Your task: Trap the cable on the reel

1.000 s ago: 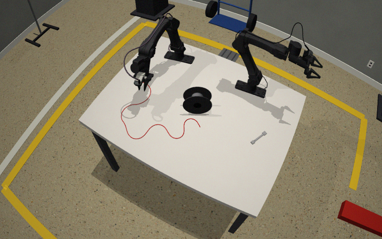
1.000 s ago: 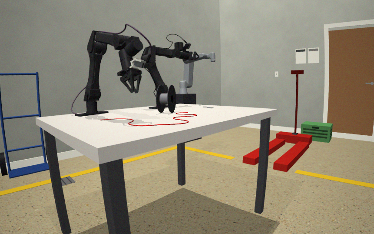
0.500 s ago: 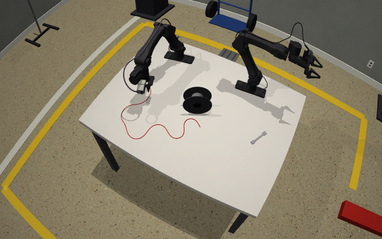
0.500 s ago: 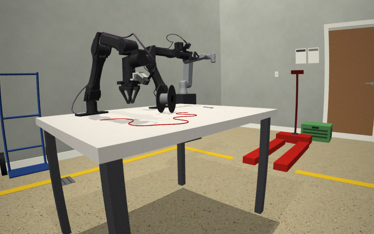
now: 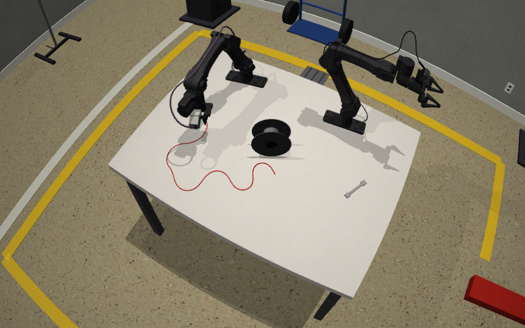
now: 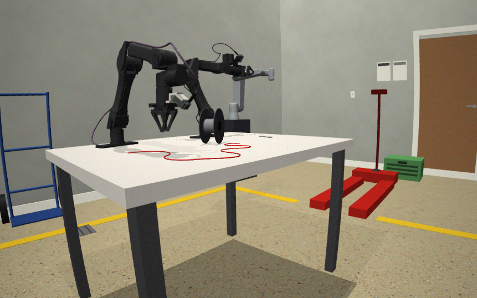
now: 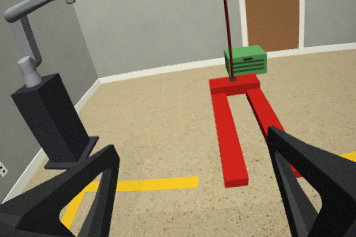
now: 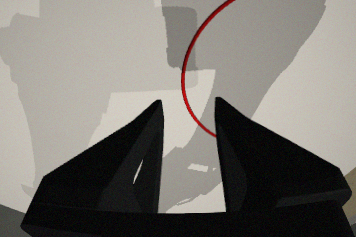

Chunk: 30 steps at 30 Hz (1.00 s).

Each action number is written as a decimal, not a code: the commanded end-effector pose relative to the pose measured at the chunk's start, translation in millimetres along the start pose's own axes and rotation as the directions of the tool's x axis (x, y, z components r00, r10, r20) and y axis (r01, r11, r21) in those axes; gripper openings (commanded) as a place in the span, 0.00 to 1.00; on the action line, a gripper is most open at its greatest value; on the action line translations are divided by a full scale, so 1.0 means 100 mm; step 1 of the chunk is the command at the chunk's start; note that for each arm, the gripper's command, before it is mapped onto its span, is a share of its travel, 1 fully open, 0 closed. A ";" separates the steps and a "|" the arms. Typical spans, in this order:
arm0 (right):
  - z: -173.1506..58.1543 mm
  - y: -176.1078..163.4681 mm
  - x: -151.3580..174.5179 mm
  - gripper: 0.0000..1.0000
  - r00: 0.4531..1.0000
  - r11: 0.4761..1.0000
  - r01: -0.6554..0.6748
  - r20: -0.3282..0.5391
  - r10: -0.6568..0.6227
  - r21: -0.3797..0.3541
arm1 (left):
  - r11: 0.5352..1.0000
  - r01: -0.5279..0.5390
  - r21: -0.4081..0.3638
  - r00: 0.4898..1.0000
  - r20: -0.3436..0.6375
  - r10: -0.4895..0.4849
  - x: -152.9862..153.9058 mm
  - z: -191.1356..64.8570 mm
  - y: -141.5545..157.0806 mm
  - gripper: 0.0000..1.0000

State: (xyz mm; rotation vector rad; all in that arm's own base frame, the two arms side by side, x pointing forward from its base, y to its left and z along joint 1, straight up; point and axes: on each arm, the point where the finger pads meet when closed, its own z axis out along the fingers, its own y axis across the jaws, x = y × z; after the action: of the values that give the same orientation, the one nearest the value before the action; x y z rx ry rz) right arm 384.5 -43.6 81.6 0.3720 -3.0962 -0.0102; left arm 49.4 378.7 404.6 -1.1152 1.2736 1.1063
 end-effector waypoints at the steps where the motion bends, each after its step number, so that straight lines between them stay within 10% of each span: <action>1: -0.15 -0.08 -0.07 0.30 0.999 1.000 -0.002 0.033 0.002 0.018 | 1.000 -0.007 -0.007 1.000 -0.024 0.007 0.09 0.03 0.00 1.00; 30: 0.58 -0.10 -0.12 0.30 1.000 1.000 0.000 0.018 0.000 0.012 | 1.000 -0.007 -0.007 1.000 -0.024 0.007 0.09 0.03 0.00 1.00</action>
State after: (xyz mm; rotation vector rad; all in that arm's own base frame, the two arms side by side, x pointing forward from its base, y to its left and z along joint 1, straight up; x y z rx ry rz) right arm 385.2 -45.2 22.8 0.3673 -3.0609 -0.0235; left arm 49.4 378.7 404.6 -1.1152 1.2736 1.1063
